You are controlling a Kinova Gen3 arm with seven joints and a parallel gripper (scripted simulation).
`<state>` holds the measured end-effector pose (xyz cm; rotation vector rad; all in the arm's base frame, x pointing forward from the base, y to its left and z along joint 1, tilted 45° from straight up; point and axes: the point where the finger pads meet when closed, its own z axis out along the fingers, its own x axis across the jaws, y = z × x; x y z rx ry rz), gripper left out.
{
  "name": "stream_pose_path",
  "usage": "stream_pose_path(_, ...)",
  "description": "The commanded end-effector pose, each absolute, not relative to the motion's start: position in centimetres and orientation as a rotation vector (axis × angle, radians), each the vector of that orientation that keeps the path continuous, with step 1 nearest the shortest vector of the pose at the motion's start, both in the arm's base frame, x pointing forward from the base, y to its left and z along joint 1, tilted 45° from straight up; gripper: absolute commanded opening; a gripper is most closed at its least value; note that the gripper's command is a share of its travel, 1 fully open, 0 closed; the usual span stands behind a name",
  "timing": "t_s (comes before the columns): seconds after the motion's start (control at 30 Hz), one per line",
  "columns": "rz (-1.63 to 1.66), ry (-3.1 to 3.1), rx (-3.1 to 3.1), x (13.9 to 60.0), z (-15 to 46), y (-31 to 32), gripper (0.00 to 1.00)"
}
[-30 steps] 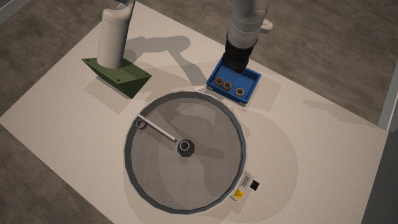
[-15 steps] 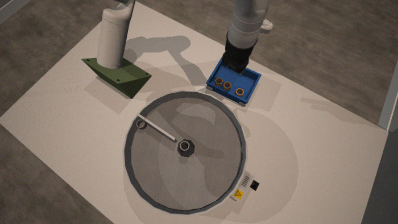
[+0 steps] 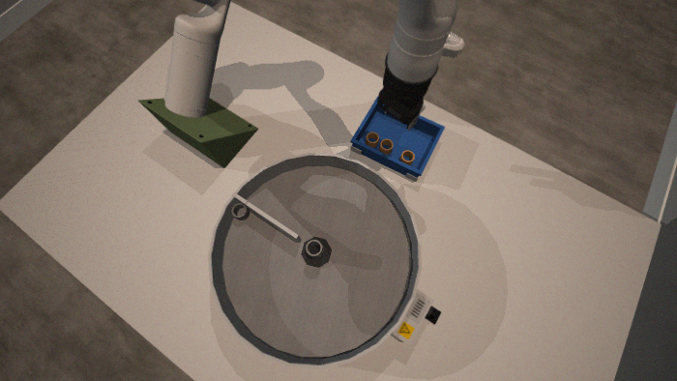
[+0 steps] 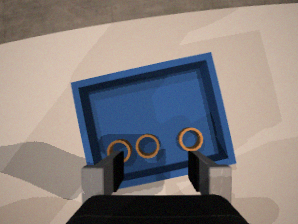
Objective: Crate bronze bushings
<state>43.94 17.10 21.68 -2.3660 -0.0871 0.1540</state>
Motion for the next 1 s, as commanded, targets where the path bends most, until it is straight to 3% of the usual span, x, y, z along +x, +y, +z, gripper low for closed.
stream_pose_path(0.0, 0.152, -0.086, -2.366, 43.99, 21.72, 17.03, 1.0)
stream_pose_path(0.97, 0.034, -0.372, -2.334, 44.03, 22.16, 16.85, 1.0)
